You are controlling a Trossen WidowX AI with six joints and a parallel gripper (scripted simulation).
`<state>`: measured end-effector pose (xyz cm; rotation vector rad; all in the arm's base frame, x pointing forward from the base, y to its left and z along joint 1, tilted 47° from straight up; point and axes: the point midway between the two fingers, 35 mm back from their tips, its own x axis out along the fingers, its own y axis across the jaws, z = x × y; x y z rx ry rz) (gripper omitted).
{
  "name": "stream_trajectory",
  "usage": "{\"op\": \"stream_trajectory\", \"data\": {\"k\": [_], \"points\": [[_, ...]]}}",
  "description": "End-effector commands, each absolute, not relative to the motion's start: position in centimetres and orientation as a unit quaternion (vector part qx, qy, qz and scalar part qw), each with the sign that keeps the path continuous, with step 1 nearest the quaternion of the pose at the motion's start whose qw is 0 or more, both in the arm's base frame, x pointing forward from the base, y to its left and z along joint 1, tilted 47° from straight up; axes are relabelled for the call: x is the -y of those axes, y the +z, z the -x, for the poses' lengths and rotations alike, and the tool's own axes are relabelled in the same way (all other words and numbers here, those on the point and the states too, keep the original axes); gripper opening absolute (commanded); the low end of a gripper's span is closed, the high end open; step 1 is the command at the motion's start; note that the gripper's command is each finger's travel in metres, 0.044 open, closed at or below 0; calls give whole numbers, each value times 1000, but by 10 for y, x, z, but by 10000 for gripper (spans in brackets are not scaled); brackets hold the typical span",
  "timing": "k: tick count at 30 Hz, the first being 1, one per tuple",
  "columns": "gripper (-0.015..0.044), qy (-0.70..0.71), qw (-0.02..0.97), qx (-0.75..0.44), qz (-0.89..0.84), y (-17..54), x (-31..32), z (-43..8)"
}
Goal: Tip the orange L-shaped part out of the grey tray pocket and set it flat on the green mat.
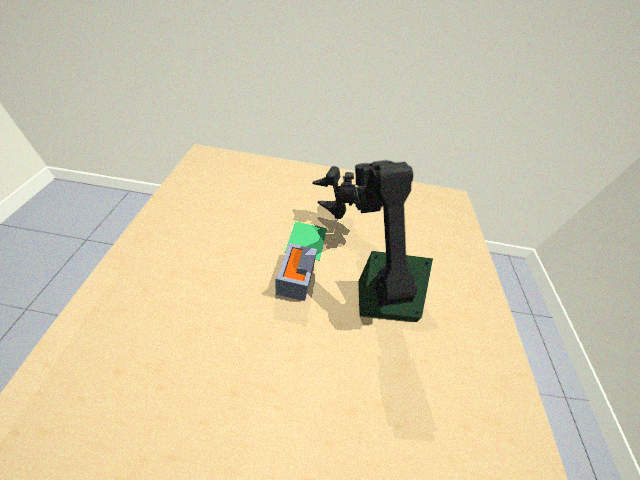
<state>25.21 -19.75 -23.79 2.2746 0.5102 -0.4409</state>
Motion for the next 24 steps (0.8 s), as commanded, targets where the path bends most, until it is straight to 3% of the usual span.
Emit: {"op": "stream_trajectory", "data": {"k": [1,9,14,24], "points": [[374,-169,382,-203,-886,-236,197,-254],[180,-145,485,-323,-800,-203,183,-295],[180,-79,570,-455,-680,-153,148,-325],[180,18,620,-562,-547,-92,101,-333]]}}
